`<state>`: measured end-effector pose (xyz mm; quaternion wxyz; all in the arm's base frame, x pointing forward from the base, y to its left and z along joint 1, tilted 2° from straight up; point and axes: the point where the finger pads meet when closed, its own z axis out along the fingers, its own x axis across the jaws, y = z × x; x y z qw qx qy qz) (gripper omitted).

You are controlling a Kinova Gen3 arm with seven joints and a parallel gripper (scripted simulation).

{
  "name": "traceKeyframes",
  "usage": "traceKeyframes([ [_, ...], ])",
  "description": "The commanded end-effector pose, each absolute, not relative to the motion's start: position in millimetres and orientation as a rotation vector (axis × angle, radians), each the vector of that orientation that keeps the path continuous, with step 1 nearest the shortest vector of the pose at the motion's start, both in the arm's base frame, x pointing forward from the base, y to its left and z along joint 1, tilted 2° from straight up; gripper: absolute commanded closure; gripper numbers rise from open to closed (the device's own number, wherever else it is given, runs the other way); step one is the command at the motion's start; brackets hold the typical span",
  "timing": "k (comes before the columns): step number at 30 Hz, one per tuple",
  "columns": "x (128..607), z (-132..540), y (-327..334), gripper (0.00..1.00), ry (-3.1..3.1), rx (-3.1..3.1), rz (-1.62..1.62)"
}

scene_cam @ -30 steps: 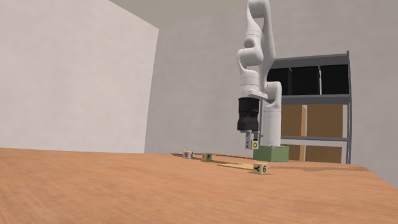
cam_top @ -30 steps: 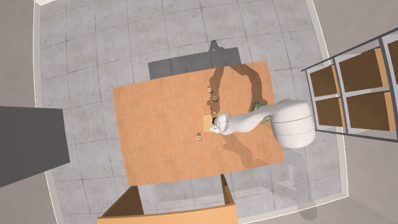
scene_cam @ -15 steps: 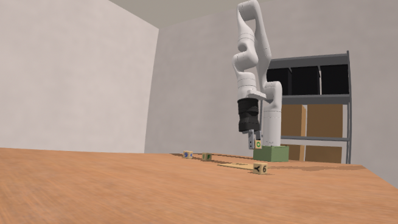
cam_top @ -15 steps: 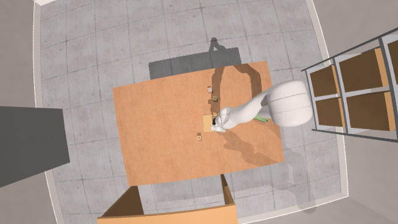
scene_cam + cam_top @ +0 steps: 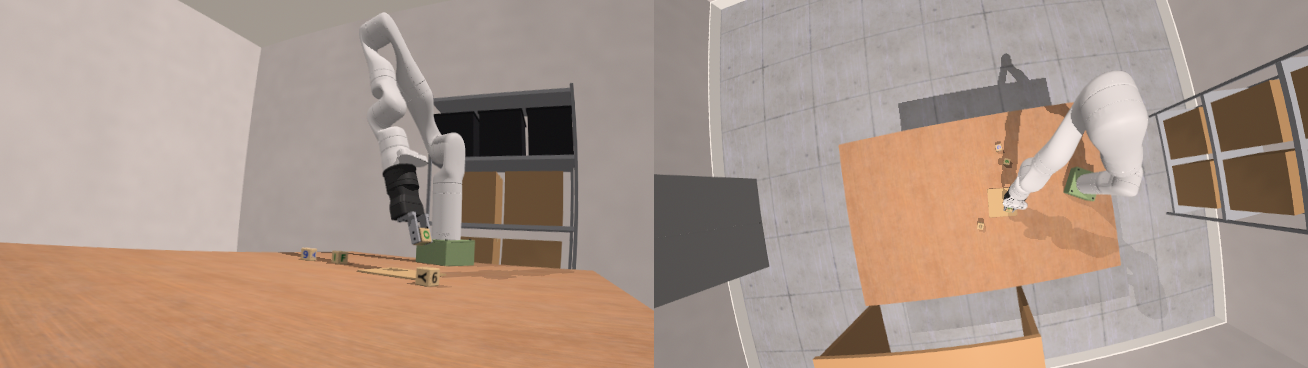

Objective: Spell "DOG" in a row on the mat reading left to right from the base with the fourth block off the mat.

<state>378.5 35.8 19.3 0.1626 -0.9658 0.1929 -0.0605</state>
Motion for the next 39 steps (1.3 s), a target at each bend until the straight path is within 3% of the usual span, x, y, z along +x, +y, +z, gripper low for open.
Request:
traceKeyframes([
  [1,374.9,14.1,15.4,0.43,0.641,-2.687,-0.171],
  [39,375.6,15.1,15.2,0.43,0.486,-2.093,-0.319],
])
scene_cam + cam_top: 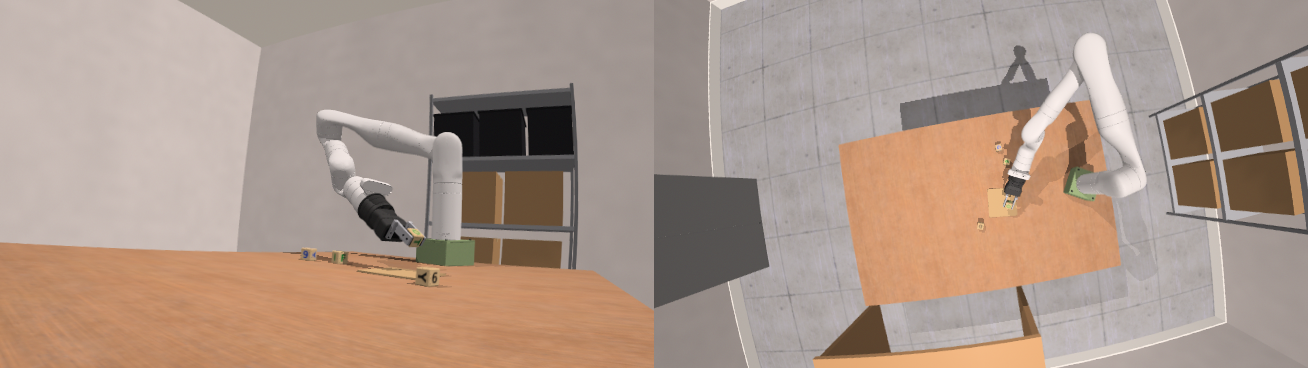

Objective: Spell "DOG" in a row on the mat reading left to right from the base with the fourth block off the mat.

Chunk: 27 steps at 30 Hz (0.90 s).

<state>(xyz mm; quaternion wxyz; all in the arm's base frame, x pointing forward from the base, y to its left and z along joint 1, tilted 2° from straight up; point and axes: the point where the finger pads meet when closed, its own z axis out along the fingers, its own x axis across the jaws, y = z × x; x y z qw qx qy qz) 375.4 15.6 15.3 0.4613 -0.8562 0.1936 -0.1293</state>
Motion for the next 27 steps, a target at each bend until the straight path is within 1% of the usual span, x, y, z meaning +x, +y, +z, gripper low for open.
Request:
traceKeyframes([
  [1,375.6,15.1,15.2,0.43,0.486,-2.092,-0.32],
  [12,375.8,10.9,15.1,0.43,0.486,-2.092,-0.32],
  [27,377.0,-24.2,14.3,0.43,0.486,-2.092,-0.32],
])
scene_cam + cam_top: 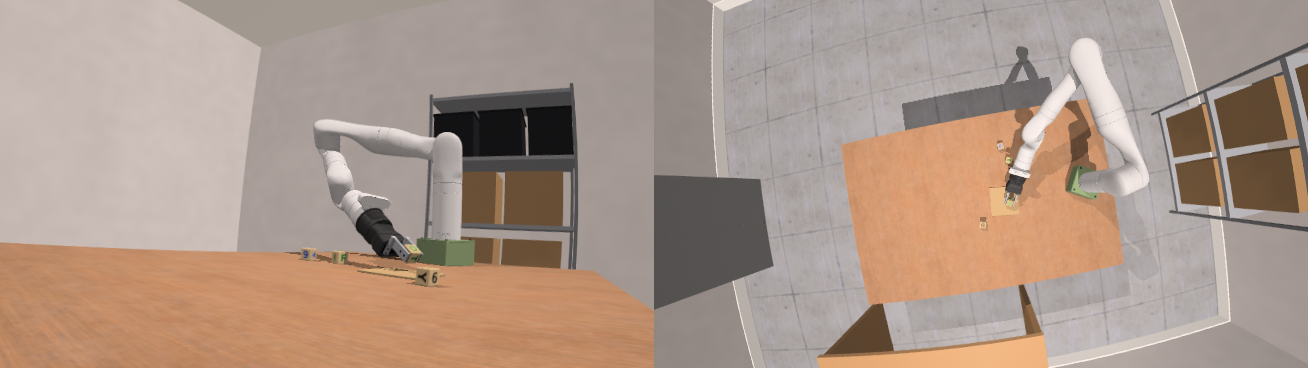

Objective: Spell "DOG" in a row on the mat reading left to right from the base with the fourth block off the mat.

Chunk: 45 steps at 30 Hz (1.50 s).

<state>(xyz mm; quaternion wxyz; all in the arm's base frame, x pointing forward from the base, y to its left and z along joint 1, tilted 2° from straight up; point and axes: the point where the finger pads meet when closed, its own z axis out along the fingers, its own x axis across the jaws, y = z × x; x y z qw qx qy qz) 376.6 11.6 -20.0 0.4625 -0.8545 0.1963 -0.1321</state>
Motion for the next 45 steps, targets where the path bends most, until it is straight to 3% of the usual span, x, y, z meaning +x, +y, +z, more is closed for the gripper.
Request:
traceKeyframes([
  [1,377.1,-26.6,14.2,0.43,0.486,-2.092,-0.32],
  [44,377.4,-34.9,14.0,0.43,0.486,-2.092,-0.32],
  [45,377.4,-34.9,14.0,0.37,0.486,-2.092,-0.32],
])
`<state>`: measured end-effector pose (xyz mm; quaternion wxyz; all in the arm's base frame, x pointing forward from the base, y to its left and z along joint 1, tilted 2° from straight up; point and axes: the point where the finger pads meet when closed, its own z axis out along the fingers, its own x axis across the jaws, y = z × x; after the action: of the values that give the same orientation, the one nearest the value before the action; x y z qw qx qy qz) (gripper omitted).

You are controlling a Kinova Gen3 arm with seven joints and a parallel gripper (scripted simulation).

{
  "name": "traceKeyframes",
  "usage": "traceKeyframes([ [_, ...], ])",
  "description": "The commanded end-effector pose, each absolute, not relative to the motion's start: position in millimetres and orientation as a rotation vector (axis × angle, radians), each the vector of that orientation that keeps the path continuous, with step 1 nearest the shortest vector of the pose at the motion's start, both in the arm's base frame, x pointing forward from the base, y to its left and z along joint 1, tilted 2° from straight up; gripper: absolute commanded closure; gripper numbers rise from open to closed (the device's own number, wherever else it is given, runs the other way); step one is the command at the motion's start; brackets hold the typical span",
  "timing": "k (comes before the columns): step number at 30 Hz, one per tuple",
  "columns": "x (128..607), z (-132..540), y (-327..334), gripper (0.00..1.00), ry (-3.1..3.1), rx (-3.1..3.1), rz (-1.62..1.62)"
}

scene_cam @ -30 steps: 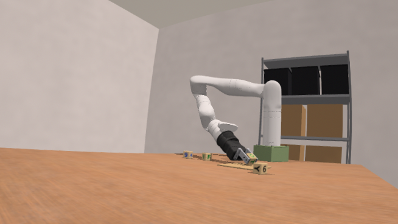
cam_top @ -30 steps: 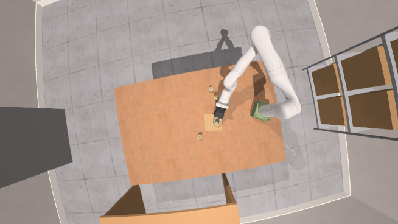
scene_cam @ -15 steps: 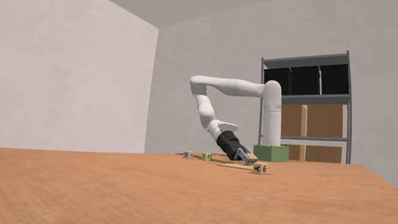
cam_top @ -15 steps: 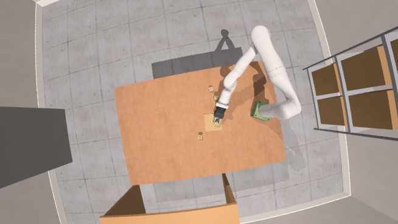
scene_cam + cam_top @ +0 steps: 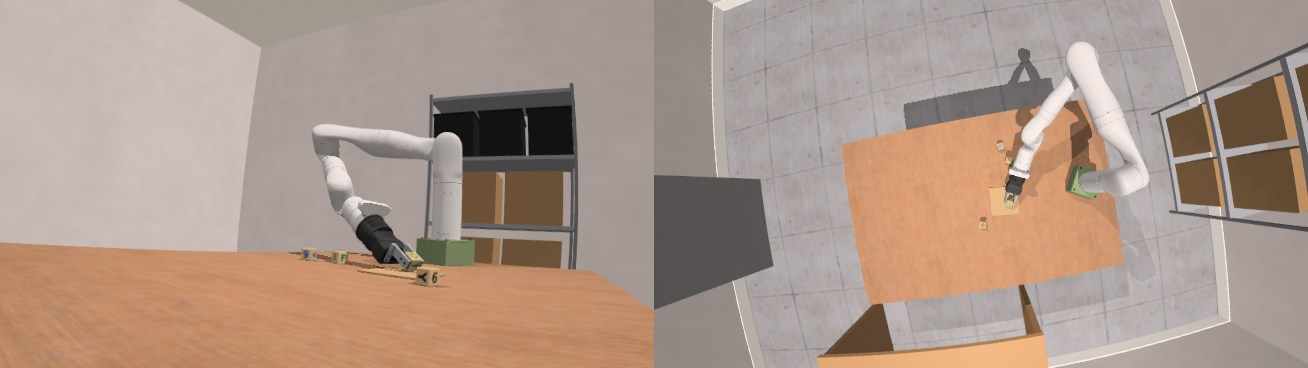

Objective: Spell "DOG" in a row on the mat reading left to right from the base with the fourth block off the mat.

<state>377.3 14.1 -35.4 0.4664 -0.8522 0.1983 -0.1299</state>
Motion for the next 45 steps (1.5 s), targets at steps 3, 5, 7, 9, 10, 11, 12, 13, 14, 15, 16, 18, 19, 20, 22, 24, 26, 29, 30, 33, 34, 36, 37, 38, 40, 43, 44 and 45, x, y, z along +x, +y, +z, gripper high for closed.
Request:
traceKeyframes([
  [3,377.4,-34.9,14.0,0.37,0.486,-2.092,-0.32],
  [5,377.4,-34.9,14.0,0.31,0.486,-2.092,-0.32],
  [7,377.4,-34.9,14.0,0.31,0.486,-2.092,-0.32],
  [9,377.4,-34.9,14.0,0.25,0.486,-2.092,-0.32],
  [10,377.4,-34.9,14.0,0.25,0.486,-2.092,-0.32],
  [11,377.4,-34.9,14.0,0.19,0.486,-2.092,-0.32],
  [12,377.4,-34.9,14.0,0.19,0.486,-2.092,-0.32],
  [13,377.4,-34.9,14.0,0.19,0.486,-2.092,-0.32],
  [14,377.4,-34.9,14.0,0.13,0.486,-2.092,-0.32],
  [15,377.4,-34.9,14.0,0.13,0.486,-2.092,-0.32],
  [16,377.4,-34.9,14.0,0.13,0.486,-2.092,-0.32],
  [18,377.4,-34.9,14.0,0.13,0.486,-2.092,-0.32],
  [19,377.4,-34.9,14.0,0.13,0.486,-2.092,-0.32],
  [20,377.4,-34.9,14.0,0.13,0.486,-2.092,-0.32],
  [22,377.4,-34.9,14.0,0.13,0.486,-2.092,-0.32],
  [24,377.4,-34.9,14.0,0.13,0.486,-2.092,-0.32],
  [26,377.4,-34.9,14.0,0.13,0.486,-2.092,-0.32],
  [29,377.4,-34.9,14.0,0.13,0.486,-2.092,-0.32],
  [30,377.4,-34.9,14.0,0.13,0.486,-2.092,-0.32],
  [33,377.4,-34.9,14.0,0.13,0.486,-2.092,-0.32],
  [34,377.4,-34.9,14.0,0.13,0.486,-2.092,-0.32],
  [36,377.4,-34.9,14.0,0.13,0.486,-2.092,-0.32],
  [37,377.4,-34.9,14.0,0.13,0.486,-2.092,-0.32],
  [38,377.4,-34.9,14.0,0.13,0.486,-2.092,-0.32],
  [40,377.4,-34.9,14.0,0.13,0.486,-2.092,-0.32],
  [43,377.4,-34.9,14.0,0.13,0.486,-2.092,-0.32],
  [44,377.4,-34.9,14.0,0.13,0.486,-2.092,-0.32],
  [45,377.4,-34.9,14.0,0.13,0.486,-2.092,-0.32],
])
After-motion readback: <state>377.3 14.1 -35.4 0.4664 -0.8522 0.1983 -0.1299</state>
